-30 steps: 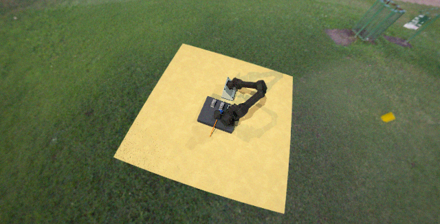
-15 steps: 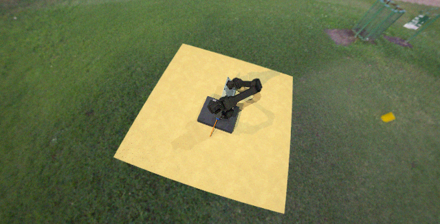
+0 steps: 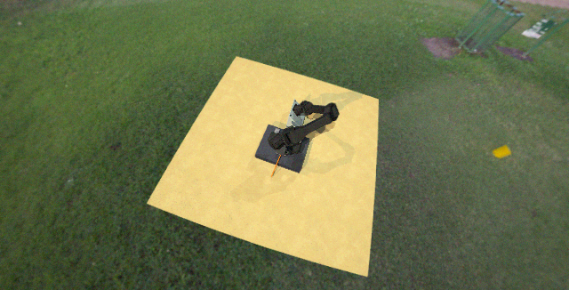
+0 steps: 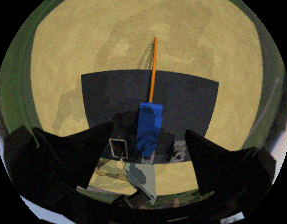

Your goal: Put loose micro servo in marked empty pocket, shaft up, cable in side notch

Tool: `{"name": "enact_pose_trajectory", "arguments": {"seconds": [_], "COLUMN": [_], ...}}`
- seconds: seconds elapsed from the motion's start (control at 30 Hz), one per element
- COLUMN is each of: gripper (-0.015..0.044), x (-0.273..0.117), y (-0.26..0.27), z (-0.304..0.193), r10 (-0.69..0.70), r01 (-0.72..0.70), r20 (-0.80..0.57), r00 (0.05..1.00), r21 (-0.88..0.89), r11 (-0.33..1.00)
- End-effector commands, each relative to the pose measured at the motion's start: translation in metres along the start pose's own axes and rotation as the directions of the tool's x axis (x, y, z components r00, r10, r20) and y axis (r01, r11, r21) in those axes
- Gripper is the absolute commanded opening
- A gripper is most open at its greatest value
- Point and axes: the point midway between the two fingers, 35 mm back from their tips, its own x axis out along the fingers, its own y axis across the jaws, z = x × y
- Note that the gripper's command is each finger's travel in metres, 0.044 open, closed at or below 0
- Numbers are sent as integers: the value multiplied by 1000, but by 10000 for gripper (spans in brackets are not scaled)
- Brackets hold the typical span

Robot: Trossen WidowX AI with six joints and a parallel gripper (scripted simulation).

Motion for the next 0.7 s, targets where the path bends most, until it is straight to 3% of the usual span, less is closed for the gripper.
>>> {"name": "enact_pose_trajectory", "arguments": {"seconds": [0.0,0.43,0.67], "gripper": [440,440,256], "x": [6,24,24], "y": [0,1,1], "z": [-2,-2,-2], "r10": [7,8,8], "r01": [-7,-8,-8], "r20": [-4,-4,-4], "r00": [1000,1000,1000], "r21": [8,8,8], "r11": [1000,1000,1000]}}
